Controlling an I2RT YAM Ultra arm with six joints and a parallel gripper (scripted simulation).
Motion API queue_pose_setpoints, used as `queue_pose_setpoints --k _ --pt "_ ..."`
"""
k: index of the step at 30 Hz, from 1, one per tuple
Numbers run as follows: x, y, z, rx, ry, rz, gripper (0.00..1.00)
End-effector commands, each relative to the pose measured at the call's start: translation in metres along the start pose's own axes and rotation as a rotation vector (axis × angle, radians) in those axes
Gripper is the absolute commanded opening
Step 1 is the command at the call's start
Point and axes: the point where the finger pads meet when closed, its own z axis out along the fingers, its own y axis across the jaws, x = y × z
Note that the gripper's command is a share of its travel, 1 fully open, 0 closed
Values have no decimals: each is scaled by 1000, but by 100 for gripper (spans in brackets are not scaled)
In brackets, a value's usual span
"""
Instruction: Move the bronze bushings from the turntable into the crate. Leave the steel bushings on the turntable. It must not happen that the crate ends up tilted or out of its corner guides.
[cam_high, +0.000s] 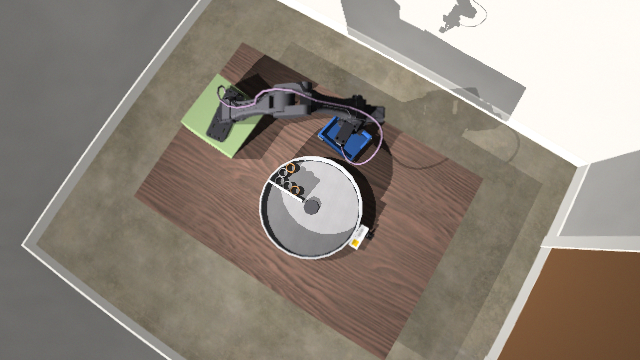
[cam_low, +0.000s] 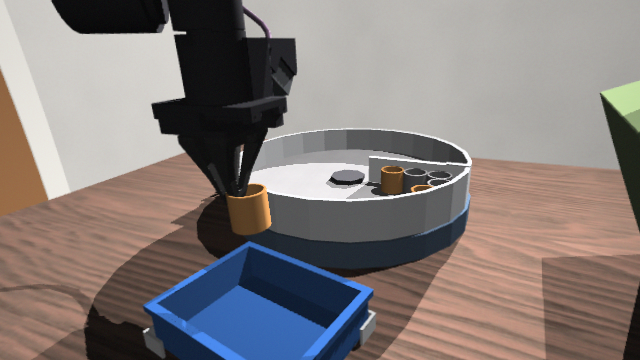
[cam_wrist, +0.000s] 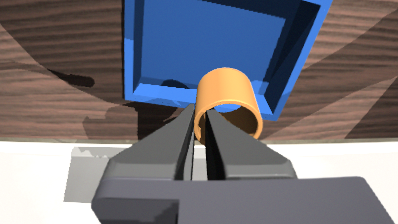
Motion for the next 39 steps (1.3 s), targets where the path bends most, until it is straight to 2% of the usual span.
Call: queue_pose_setpoints --k 1,4,7,8,11,39 --pt "7 11 -20 -52 11 4 0" --pt "3 0 -11 -30 -1 -2 0" --pt "3 -1 -11 -28 -3 -3 0" --pt "4 4 -17 -34 1 -2 0" --pt "2 -1 -12 -27 -3 -4 0" --pt "2 -2 -12 -23 -6 -5 0"
